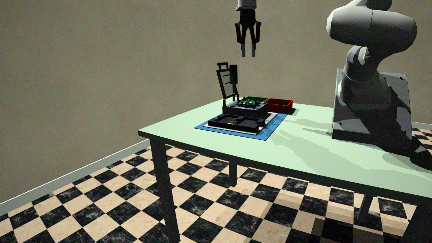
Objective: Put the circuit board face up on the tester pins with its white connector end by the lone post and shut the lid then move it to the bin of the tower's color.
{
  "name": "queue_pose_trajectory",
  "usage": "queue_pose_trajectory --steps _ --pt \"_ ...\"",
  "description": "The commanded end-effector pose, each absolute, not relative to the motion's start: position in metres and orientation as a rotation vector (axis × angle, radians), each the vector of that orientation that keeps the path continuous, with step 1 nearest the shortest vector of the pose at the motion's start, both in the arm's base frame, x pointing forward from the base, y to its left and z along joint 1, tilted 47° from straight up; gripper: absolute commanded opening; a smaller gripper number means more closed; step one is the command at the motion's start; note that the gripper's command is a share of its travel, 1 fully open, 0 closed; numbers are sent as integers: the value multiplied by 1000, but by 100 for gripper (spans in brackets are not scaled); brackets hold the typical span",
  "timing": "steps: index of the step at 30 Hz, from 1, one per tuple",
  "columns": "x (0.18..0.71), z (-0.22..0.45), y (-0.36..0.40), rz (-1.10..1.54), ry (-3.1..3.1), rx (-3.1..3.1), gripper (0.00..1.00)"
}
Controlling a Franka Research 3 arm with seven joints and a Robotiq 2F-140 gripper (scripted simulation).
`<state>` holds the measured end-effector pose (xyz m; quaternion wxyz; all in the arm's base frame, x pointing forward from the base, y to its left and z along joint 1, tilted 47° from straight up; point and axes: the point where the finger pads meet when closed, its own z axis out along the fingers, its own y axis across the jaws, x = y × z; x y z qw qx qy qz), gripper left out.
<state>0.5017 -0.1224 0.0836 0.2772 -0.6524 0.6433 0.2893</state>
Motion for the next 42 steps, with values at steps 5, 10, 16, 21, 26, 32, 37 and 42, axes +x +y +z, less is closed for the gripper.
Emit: queue_pose_trajectory --steps 5,10,16,21,26,32,37,42 --pt "502 84 -123 775 1720 -1754 30" --pt "510 84 -123 775 1720 -1754 30" --pt "532 84 -122 775 1720 -1754 30" --pt "572 84 -122 775 1720 -1754 30" --pt "611 83 -121 775 1720 -1754 30" --pt "632 83 -121 775 1720 -1754 30" --pt "645 83 -120 775 1720 -1754 30" --pt "647 83 -120 775 1720 -1754 30"
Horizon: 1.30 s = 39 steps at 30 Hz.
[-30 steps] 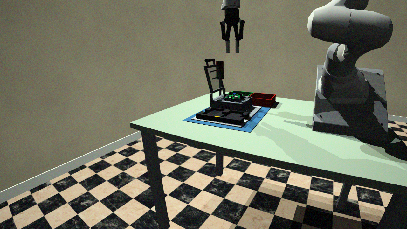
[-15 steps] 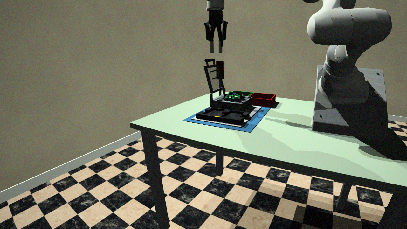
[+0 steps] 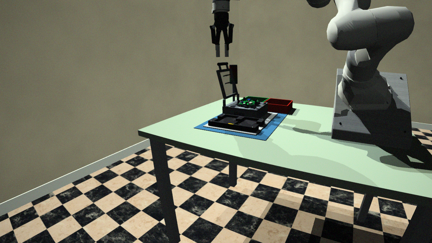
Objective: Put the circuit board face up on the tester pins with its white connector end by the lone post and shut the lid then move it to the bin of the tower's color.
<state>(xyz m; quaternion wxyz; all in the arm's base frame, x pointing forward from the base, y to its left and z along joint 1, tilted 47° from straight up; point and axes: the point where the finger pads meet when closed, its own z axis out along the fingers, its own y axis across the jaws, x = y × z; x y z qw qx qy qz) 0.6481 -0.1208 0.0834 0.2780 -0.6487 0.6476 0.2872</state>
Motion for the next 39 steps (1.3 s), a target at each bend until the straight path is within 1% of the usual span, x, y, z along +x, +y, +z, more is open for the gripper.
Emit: queue_pose_trajectory --steps 1,39 --pt "647 83 -120 775 1720 -1754 30" --pt "646 80 -117 775 1720 -1754 30"
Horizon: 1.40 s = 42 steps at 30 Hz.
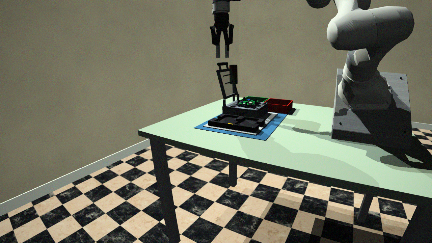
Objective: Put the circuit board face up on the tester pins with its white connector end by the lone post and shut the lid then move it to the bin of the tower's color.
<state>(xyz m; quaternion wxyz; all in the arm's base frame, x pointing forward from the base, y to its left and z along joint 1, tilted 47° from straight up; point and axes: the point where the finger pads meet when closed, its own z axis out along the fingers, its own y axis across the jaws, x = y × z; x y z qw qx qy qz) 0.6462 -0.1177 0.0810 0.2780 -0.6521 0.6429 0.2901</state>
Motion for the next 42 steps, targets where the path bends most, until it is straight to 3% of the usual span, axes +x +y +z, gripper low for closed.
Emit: queue_pose_trajectory --steps 1,42 --pt "646 80 -117 775 1720 -1754 30" --pt "646 51 -86 775 1720 -1754 30"
